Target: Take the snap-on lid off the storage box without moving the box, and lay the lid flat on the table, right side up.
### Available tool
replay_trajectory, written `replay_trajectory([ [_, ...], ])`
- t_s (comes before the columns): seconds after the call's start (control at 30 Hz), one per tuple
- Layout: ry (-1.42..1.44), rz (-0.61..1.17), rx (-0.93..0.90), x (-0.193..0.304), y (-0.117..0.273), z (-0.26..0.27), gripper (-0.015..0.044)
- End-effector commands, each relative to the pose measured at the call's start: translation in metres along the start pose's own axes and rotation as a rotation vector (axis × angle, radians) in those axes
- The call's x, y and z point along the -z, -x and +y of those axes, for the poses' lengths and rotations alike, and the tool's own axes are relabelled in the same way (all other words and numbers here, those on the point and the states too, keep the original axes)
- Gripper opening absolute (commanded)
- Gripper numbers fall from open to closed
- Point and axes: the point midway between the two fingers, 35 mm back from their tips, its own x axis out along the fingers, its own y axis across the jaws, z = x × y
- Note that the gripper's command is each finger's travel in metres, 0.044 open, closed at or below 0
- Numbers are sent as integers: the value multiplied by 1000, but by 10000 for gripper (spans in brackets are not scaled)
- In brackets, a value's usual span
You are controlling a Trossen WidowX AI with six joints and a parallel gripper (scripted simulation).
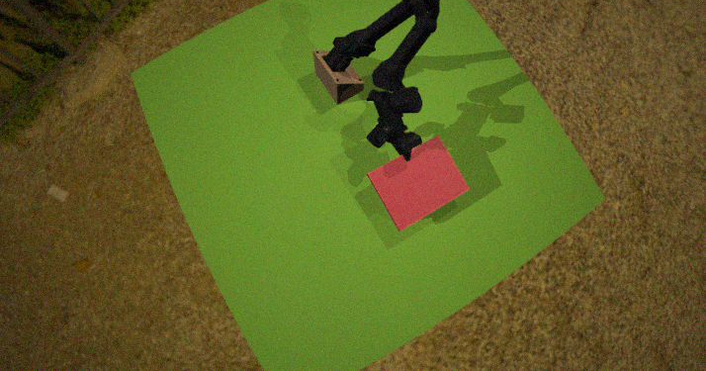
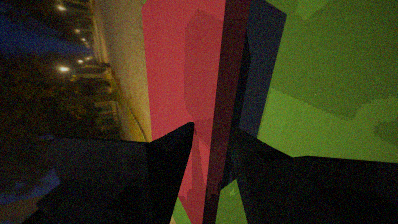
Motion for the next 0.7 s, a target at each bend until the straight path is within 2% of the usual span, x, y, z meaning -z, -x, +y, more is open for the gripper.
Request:
replay_trajectory([
  [0.0, 2, 1, -2, 0, 1, 2, 0],
  [0.67, 1, 0, -3, 0, 2, 4, 0],
])
